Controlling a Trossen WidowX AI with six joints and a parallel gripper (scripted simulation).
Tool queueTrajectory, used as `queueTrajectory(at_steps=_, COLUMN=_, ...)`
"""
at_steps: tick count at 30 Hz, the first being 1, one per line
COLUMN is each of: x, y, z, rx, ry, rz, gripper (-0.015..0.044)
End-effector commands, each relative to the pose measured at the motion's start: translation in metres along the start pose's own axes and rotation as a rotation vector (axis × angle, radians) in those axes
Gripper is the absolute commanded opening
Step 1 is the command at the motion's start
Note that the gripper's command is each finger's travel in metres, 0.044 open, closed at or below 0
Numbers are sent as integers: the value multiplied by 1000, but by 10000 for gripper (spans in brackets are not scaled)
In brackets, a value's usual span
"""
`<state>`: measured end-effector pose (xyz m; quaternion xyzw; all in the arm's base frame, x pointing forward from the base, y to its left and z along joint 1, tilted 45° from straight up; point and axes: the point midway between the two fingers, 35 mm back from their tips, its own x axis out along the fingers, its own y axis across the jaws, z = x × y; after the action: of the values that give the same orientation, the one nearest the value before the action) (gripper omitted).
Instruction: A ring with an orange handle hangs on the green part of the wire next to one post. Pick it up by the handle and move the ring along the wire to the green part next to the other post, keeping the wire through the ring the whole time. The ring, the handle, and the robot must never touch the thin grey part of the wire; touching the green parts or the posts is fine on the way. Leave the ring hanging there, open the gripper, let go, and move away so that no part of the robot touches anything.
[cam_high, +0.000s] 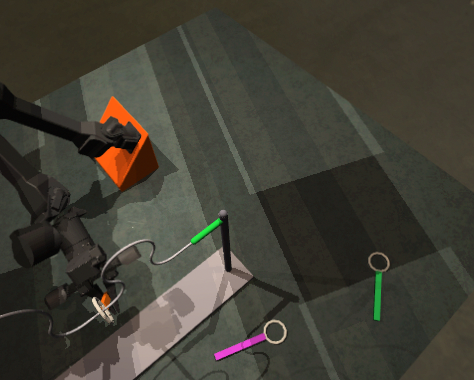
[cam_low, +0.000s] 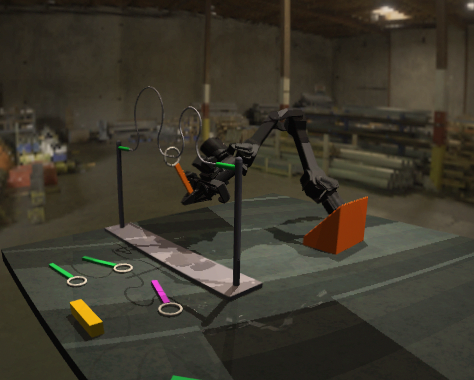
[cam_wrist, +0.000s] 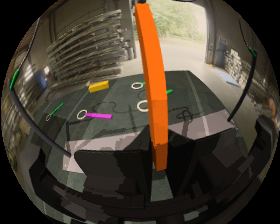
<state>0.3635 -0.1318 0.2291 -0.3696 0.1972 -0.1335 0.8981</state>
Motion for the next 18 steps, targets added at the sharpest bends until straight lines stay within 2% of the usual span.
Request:
queueTrajectory(at_steps=1, x=-1, y=10, z=-1, rx=30, ry=3, rz=17, gripper=-150)
queueTrajectory(at_steps=18, x=-10, y=55, z=5, rx=252, ry=30, rz=142, gripper=-150)
